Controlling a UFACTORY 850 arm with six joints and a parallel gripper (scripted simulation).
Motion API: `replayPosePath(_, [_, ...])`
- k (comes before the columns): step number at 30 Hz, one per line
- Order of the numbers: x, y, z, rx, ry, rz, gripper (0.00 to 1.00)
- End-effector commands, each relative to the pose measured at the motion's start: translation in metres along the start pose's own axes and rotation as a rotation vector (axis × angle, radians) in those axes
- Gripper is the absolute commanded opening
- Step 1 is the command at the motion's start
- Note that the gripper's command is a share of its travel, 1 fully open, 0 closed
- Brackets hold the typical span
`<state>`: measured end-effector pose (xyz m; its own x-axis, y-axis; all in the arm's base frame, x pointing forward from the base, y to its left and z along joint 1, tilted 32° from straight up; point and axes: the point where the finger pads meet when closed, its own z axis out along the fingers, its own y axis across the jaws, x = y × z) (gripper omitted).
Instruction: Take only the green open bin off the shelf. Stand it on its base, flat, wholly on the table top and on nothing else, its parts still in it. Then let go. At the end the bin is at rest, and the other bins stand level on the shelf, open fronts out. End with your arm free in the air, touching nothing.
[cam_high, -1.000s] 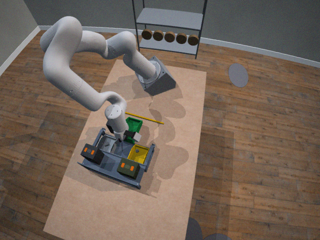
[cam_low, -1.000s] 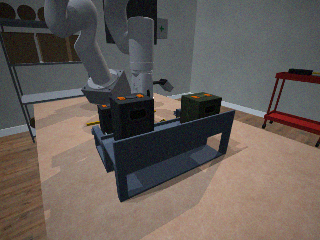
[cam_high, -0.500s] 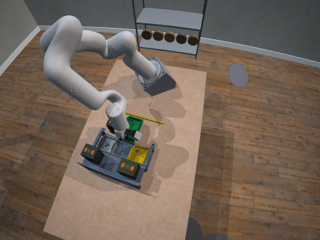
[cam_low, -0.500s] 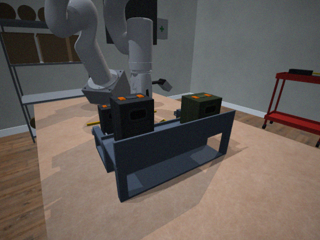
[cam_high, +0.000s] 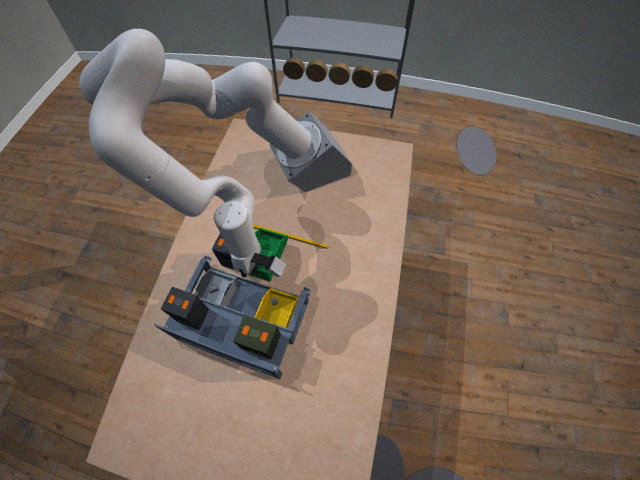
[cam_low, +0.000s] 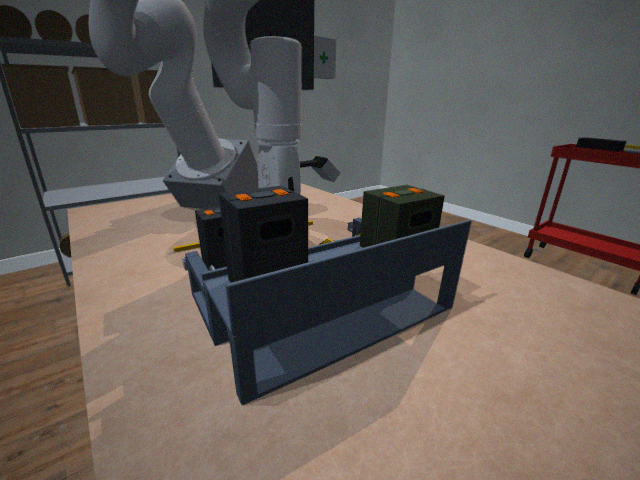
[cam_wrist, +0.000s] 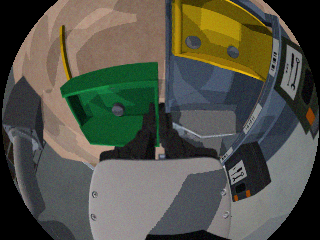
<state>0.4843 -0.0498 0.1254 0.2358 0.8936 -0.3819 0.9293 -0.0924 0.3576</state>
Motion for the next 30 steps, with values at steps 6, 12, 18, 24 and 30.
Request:
replayPosePath(6, [0.000, 0.000, 0.006, -0.001, 0.000, 0.000, 0.00])
replayPosePath(12, [0.000, 0.000, 0.008, -0.001, 0.000, 0.000, 0.00])
replayPosePath(18, [0.000, 0.000, 0.008, -0.001, 0.000, 0.000, 0.00])
replayPosePath(24, [0.000, 0.001, 0.016, -0.001, 0.000, 0.000, 0.00])
replayPosePath(30, [0.000, 0.001, 0.016, -0.001, 0.000, 0.000, 0.00])
